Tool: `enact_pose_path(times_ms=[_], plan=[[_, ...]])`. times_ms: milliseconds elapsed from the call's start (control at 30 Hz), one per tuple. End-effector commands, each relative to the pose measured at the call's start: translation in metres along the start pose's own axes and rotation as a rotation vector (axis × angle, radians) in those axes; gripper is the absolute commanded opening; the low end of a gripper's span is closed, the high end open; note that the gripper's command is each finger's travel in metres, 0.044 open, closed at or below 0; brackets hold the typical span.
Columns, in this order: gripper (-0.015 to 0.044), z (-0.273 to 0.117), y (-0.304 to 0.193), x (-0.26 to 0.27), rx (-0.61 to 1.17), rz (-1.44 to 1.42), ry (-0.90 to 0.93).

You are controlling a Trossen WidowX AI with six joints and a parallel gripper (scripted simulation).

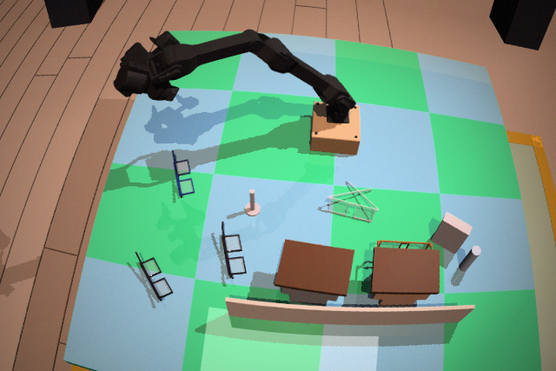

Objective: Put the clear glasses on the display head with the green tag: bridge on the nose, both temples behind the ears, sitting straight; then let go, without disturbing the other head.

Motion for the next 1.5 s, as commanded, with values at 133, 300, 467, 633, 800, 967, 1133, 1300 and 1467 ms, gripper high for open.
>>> enact_pose_path(times_ms=[133,300,467,633,800,967,1133,1300,1467], plan=[[0.044,0.0,0.0,0.0,0.0,0.0,0.0],[0.0387,-0.003,-0.002,0.005,0.002,-0.052,0.032],[0.0256,-0.036,-0.024,0.04,-0.019,-0.477,0.287],[0.0125,-0.092,-0.064,0.085,-0.149,-1.025,0.594],[0.0,-0.133,-0.097,0.105,-0.296,-1.378,0.793],[0.0,-0.174,-0.131,0.117,-0.482,-1.69,0.976],[0.0,-0.215,-0.168,0.12,-0.72,-1.971,1.151],[0.0,-0.255,-0.206,0.115,-1.022,-2.213,1.324],[0.0,-0.295,-0.245,0.101,-1.397,-2.387,1.487]])
Point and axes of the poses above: the point midway between the two fingers, 35 mm back from their tips, its own z axis out along the fingers, its own x axis across the jaws, y = z × x, the point moved 1 cm from there along -z, back along the fingers, and after that the axes turned 10 degrees about -z, right-handed, at the moved point
